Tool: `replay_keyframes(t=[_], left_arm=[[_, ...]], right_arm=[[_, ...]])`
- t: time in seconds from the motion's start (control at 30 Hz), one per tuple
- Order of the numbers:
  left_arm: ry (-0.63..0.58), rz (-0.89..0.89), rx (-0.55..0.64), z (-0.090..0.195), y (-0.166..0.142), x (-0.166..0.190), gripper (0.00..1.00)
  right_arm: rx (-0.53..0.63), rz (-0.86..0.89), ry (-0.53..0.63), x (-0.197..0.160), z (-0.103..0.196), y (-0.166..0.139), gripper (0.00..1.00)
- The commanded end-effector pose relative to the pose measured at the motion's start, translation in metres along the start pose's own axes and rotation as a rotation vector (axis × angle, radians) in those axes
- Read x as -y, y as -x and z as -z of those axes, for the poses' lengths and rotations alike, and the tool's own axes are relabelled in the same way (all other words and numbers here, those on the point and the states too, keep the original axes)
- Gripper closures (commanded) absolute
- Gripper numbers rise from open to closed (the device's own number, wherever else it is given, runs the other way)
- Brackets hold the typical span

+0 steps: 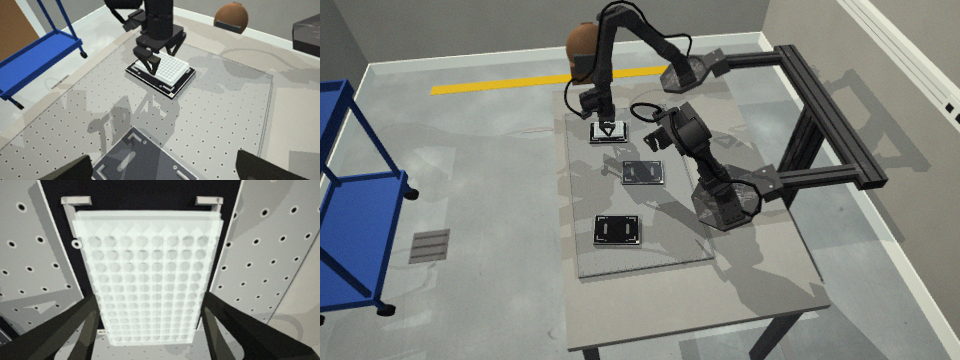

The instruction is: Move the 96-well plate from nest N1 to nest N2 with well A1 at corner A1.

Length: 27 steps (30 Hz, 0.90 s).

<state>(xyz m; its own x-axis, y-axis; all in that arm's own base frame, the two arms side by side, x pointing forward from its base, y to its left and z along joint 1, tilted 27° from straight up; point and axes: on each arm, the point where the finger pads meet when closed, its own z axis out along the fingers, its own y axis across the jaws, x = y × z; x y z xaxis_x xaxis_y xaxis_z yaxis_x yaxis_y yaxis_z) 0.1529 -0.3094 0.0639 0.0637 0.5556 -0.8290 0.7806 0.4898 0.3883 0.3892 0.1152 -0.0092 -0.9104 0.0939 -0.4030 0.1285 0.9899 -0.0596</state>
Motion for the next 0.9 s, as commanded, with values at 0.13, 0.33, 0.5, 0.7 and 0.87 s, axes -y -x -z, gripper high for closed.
replay_keyframes(t=[0.13,0.33,0.5,0.7,0.87], left_arm=[[-0.003,0.003,0.025,0.0009,0.0066,0.0025,0.00],[-0.003,0.003,0.025,0.0009,0.0066,0.0025,0.00],[-0.003,0.003,0.025,0.0009,0.0066,0.0025,0.00],[-0.003,0.003,0.025,0.0009,0.0066,0.0025,0.00],[-0.003,0.003,0.025,0.0009,0.0066,0.0025,0.00]], right_arm=[[0.033,-0.005,0.023,-0.0073,0.0123,0.0090,0.21],[0.043,-0.009,0.040,-0.0107,0.0141,0.0113,0.21],[0.045,-0.005,0.039,-0.0093,0.0175,0.0073,0.21],[0.051,-0.005,0.041,-0.0101,0.0194,0.0098,0.21],[0.051,-0.005,0.041,-0.0101,0.0194,0.0098,0.21]])
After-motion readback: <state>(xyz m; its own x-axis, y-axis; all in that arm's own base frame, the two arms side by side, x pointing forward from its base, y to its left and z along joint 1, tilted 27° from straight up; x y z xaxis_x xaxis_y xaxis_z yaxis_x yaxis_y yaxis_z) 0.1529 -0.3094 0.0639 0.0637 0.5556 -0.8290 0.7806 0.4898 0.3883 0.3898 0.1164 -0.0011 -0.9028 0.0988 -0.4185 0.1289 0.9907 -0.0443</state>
